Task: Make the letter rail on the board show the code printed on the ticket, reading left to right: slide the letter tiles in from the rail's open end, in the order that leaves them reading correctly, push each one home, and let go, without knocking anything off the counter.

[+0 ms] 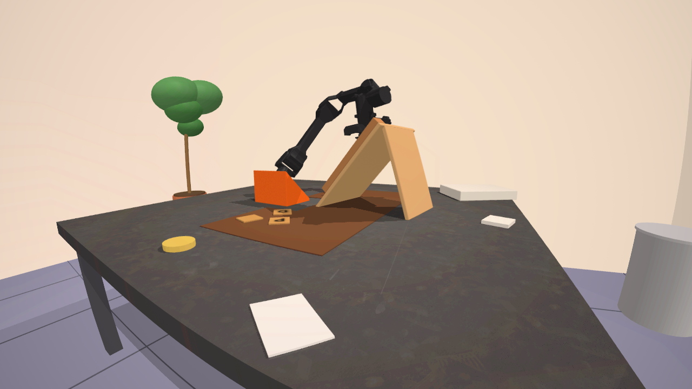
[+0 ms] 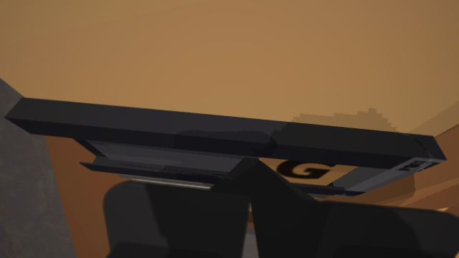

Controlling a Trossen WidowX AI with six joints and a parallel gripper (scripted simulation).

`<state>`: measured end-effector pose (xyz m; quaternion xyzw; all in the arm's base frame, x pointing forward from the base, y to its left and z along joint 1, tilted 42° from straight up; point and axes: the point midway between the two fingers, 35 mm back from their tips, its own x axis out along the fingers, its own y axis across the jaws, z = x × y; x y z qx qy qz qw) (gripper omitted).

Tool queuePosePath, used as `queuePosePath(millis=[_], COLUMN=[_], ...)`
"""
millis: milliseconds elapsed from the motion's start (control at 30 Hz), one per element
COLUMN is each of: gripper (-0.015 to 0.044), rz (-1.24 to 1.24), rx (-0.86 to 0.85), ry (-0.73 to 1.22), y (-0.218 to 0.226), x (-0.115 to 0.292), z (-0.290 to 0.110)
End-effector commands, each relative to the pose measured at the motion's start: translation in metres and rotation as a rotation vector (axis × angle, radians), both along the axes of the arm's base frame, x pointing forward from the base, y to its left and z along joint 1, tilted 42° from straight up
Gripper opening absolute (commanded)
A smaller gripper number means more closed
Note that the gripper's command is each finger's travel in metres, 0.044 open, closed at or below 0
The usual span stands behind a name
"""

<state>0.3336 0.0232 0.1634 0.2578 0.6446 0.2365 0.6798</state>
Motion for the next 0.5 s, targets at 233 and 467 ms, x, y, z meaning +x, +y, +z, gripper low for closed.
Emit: queuePosePath(millis=[233,467], gripper=[0.0,0.0], rz=[0.003,0.003], rx=[0.002,0.002], ry=[-0.003,-0.003], y=[-0.0024,-0.0041], x=[0.0005,0.0006], z=[-0.0029,-0.0046])
